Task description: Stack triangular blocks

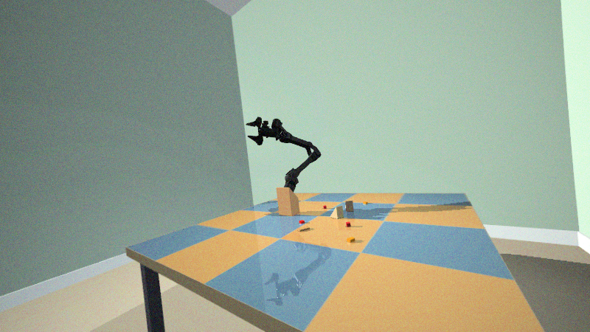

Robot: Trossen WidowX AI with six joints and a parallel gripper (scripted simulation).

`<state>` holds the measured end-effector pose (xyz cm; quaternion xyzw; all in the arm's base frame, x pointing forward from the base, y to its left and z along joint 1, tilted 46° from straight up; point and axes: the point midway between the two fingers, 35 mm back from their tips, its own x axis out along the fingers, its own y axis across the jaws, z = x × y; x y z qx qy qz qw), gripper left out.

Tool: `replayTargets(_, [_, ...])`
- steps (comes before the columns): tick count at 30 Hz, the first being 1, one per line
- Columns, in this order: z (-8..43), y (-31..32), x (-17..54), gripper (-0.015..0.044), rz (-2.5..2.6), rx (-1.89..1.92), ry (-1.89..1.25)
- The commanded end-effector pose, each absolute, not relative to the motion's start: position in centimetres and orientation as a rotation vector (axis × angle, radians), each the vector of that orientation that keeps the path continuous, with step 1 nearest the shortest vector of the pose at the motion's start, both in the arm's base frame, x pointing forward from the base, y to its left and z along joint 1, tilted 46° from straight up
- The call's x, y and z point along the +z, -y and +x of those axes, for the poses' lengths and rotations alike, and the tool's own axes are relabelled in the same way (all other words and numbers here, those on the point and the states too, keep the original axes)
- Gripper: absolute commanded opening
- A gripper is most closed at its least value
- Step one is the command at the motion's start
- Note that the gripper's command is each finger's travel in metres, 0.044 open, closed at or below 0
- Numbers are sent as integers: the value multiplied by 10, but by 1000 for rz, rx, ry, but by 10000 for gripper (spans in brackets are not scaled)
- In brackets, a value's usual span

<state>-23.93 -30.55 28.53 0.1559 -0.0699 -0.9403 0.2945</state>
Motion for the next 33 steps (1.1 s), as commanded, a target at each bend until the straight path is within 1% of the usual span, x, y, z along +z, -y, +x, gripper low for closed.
replayTargets(1, [-184,351,254,440,573,-2270,60])
replayTargets(8, [-85,396,216,440,741,-1927,-141])
replayTargets(15, [24,402,173,440,890,-1578,-376])
replayTargets(20, [100,381,143,440,979,-1331,-557])
replayTargets(24, [154,350,119,440,1041,-1143,-689])
replayTargets(33, [243,272,90,440,1155,-775,-977])
